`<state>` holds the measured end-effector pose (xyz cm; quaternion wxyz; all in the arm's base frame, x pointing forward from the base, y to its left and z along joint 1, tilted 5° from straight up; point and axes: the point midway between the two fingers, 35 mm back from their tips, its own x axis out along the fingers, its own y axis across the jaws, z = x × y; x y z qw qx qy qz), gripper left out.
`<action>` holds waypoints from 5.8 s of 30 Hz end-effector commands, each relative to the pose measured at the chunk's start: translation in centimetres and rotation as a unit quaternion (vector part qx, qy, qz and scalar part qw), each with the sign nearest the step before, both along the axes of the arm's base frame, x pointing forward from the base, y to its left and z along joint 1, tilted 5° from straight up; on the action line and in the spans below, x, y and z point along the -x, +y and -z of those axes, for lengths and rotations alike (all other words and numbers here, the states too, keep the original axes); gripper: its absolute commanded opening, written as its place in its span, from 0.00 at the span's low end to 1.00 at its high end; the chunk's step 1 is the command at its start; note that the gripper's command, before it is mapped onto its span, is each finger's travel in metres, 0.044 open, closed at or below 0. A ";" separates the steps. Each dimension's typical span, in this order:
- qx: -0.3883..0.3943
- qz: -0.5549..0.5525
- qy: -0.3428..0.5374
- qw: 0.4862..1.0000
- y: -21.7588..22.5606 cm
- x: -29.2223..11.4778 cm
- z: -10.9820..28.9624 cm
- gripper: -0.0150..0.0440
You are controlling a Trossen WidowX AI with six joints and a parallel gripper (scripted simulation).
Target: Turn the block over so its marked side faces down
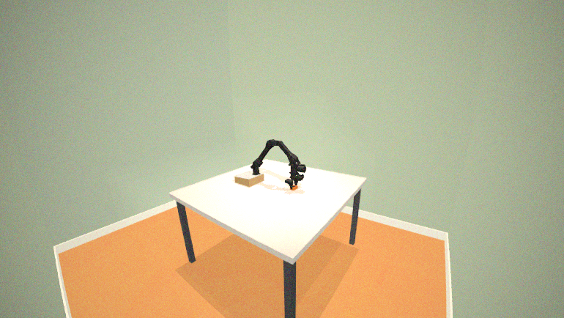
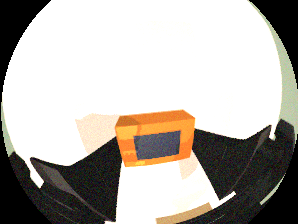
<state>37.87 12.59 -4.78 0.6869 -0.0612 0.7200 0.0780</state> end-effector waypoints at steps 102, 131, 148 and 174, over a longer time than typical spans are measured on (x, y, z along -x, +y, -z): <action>-0.111 0.016 -0.543 0.832 -0.1 1.0 0.8 0.25; -0.112 0.017 -0.553 0.826 -0.1 1.0 0.5 0.79; -0.112 0.017 -0.553 0.826 -0.1 1.0 0.5 1.00; -0.103 0.005 -0.538 0.837 0.1 0.0 -0.2 1.00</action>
